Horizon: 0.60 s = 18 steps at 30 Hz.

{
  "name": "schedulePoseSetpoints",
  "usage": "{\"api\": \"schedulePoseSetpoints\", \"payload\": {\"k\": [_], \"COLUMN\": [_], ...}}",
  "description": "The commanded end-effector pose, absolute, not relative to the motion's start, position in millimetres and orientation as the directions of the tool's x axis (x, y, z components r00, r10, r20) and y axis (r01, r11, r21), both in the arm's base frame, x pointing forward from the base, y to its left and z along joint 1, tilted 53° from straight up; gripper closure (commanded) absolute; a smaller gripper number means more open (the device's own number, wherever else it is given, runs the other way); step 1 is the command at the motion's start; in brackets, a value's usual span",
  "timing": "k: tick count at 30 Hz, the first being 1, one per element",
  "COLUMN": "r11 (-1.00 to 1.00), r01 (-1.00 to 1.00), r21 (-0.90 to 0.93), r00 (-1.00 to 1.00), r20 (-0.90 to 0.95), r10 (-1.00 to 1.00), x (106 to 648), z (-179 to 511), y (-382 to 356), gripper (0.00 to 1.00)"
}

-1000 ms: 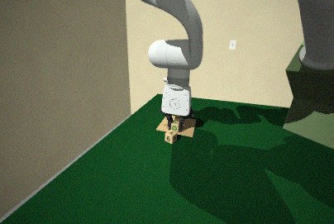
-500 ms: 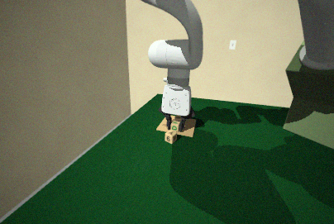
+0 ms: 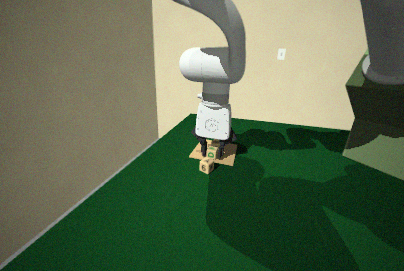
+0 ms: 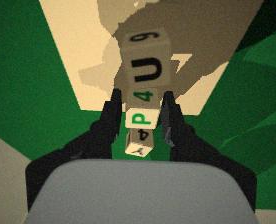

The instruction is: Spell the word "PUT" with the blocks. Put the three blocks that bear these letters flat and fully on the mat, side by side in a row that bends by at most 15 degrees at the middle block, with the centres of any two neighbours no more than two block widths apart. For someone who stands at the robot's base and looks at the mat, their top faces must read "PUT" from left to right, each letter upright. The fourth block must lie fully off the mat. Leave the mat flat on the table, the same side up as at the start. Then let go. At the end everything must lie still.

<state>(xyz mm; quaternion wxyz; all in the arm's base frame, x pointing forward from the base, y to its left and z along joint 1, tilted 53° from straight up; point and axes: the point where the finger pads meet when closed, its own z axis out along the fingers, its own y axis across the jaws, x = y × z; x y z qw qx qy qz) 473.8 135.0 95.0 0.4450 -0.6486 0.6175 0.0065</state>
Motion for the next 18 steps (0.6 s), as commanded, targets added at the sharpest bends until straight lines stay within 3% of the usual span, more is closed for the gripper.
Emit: {"api": "schedulePoseSetpoints", "payload": {"k": [1, 18], "r11": [0.159, 0.159], "r01": [-0.806, -0.806], "r21": [-0.570, -0.570], "r00": [0.237, 0.237], "r20": [-0.557, -0.557], "r10": [-0.796, -0.796], "x": [471.9, 433.3], "z": [98.2, 141.1], "y": [132.0, 90.5], "gripper": [0.53, 0.53]}}
